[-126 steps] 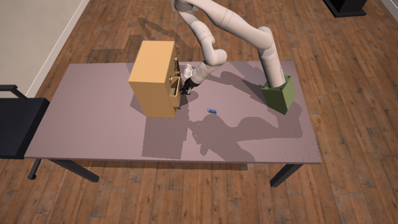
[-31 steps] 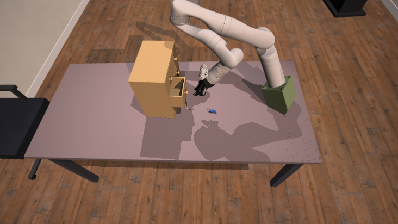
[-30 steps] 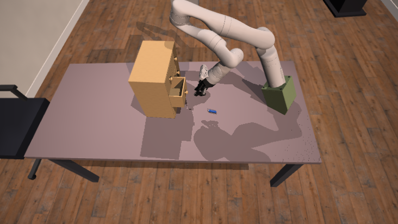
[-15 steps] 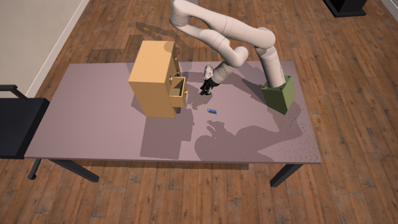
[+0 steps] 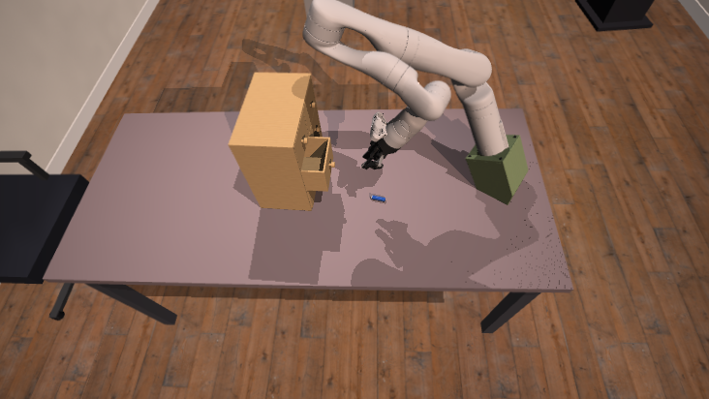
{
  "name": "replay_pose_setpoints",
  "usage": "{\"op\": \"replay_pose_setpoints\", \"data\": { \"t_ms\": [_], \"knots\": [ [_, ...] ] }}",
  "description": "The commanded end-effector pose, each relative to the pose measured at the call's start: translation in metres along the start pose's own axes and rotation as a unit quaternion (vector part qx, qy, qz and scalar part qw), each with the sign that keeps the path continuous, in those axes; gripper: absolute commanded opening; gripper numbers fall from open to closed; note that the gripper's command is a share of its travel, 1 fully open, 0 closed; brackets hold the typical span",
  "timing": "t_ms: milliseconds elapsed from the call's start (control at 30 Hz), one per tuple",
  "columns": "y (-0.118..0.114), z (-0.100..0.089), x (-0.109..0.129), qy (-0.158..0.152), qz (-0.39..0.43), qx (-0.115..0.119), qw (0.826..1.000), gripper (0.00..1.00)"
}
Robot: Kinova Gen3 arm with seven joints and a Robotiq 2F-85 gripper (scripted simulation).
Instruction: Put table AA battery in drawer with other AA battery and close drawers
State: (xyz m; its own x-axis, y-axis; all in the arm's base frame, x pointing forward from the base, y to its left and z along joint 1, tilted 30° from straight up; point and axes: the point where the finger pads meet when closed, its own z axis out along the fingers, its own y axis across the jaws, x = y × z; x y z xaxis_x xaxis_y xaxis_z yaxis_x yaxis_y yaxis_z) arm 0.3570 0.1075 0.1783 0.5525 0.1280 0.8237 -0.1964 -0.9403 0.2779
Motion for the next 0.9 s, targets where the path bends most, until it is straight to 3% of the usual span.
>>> {"op": "replay_pose_setpoints", "data": {
  "t_ms": [0, 333, 667, 733, 867],
  "knots": [
    [-0.002, -0.003, 0.001, 0.011, -0.001, 0.018, 1.000, 0.33],
    [-0.001, -0.014, 0.000, -0.015, -0.002, 0.019, 1.000, 0.33],
    [0.001, -0.051, -0.004, -0.100, -0.004, 0.021, 0.995, 0.33],
    [0.001, -0.051, -0.004, -0.100, -0.004, 0.021, 0.995, 0.33],
    [0.002, -0.070, -0.007, -0.142, -0.005, 0.022, 0.990, 0.33]
  ]
}}
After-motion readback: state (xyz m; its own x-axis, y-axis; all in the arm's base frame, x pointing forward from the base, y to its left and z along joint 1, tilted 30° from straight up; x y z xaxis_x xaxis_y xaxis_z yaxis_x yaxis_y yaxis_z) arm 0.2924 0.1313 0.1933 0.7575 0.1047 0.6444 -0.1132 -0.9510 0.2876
